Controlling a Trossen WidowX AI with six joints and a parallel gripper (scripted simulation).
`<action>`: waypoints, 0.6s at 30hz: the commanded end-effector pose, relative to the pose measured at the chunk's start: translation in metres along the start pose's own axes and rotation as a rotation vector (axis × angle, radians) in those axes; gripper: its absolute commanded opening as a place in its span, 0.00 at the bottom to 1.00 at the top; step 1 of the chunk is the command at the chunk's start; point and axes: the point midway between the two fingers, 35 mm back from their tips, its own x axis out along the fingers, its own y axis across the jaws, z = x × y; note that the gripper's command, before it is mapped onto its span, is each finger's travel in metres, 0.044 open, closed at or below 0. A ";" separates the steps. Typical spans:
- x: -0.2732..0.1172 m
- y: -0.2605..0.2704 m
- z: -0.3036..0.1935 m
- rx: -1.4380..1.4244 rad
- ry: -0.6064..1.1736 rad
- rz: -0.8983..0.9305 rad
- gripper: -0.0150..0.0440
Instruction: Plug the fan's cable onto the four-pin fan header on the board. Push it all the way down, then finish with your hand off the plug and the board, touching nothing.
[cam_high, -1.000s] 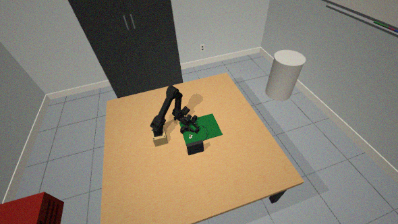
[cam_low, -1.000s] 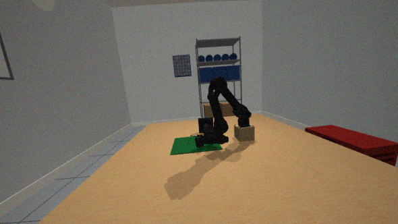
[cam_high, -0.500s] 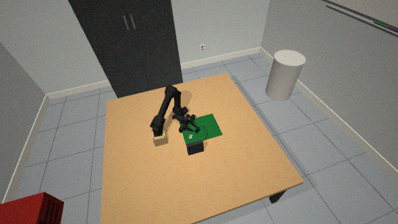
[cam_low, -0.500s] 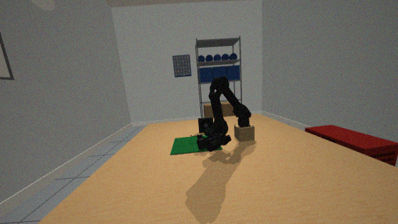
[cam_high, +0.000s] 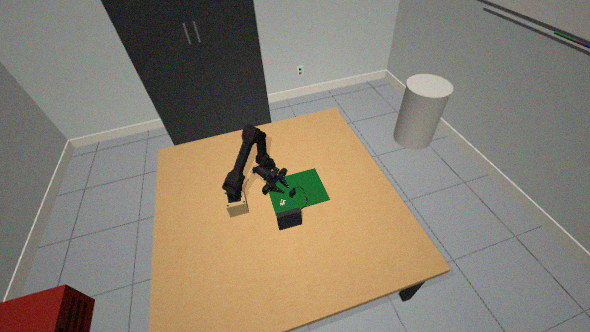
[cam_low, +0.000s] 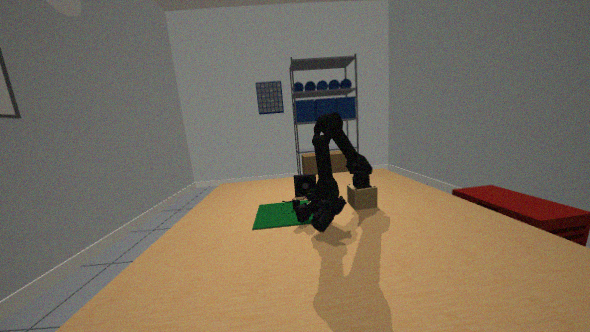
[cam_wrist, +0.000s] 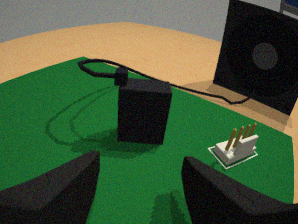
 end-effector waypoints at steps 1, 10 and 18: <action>-0.006 0.002 0.001 0.008 0.007 -0.002 0.60; -0.020 -0.001 0.009 0.007 0.001 -0.013 0.60; -0.032 -0.002 0.021 0.008 -0.017 -0.023 0.60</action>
